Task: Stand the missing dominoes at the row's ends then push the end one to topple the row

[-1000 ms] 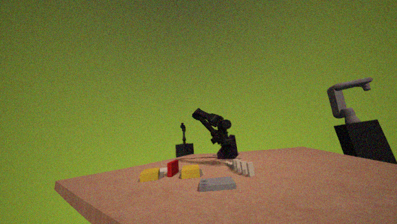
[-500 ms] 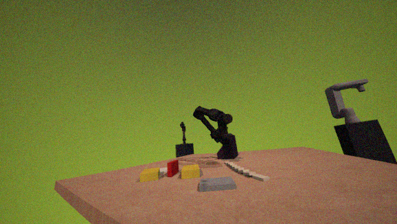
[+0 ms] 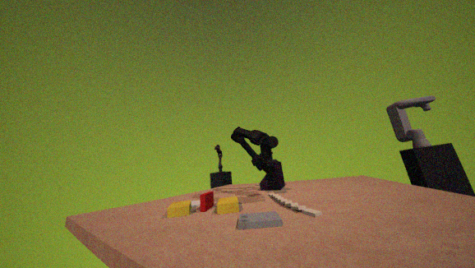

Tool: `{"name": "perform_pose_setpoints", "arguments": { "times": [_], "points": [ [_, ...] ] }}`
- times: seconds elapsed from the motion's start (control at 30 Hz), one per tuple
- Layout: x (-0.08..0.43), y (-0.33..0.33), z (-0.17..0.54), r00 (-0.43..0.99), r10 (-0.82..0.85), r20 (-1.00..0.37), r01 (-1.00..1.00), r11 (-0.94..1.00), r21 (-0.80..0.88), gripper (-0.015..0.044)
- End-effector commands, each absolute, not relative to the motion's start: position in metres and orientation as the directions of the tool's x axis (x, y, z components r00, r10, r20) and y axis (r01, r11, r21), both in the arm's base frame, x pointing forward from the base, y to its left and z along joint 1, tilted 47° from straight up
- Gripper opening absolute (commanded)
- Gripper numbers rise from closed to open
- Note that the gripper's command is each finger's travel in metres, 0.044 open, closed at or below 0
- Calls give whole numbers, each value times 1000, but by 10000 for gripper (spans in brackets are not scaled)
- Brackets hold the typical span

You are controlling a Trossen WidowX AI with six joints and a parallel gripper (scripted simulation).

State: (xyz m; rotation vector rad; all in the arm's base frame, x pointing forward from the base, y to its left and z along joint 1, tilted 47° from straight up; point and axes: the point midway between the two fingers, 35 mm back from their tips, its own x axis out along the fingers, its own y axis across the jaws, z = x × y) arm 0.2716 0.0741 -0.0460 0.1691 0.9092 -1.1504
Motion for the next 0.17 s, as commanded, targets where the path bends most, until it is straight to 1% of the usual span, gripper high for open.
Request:
{"name": "perform_pose_setpoints", "arguments": {
  "times": [0.0,0.13],
  "points": [
    [272,74,-45,109,-715,-691,841,437,-319,0],
    [272,74,-45,109,-715,-691,841,437,-319,0]
  ]
}}
